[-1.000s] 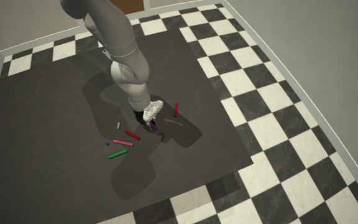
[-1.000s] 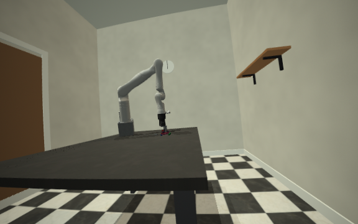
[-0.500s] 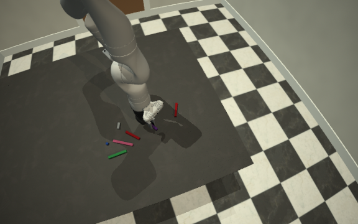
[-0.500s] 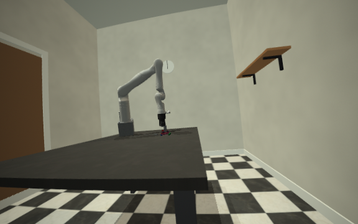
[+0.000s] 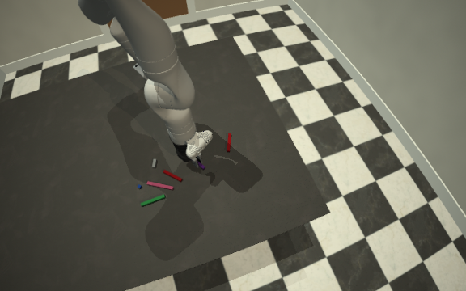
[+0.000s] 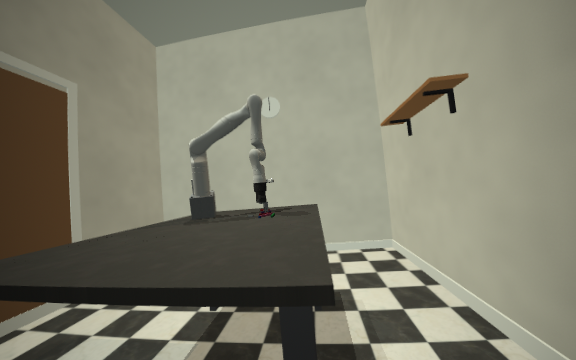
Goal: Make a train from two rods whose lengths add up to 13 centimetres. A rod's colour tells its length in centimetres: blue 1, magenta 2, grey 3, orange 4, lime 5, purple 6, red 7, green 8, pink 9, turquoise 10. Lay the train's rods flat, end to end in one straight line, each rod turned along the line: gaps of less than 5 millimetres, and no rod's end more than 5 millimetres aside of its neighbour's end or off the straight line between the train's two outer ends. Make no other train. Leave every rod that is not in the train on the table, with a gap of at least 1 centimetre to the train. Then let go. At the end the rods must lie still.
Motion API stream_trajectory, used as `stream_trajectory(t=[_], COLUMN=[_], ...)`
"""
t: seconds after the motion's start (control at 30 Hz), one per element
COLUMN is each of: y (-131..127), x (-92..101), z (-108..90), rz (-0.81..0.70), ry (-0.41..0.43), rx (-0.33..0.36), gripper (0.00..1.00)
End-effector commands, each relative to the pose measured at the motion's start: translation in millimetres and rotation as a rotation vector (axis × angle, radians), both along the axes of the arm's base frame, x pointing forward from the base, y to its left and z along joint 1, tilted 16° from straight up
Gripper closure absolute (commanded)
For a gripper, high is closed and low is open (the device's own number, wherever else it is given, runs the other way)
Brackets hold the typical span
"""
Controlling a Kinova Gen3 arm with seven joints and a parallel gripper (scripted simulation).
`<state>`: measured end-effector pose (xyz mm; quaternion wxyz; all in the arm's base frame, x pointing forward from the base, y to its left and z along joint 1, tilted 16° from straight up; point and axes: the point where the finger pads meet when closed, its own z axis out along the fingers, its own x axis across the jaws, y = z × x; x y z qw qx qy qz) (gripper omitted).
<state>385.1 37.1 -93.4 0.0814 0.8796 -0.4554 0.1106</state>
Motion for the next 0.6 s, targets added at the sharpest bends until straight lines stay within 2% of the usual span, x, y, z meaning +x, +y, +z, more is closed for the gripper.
stream_trajectory(t=[0.0,0.4,0.57], y=[0.4,1.2,5.3], x=[0.4,0.0,-2.1], z=[0.5,3.8,19.9], rz=[0.000,0.000,0.000], ry=[-0.001,-0.001,-0.001], rx=[0.001,0.001,0.001], gripper=[0.76,0.76,0.76])
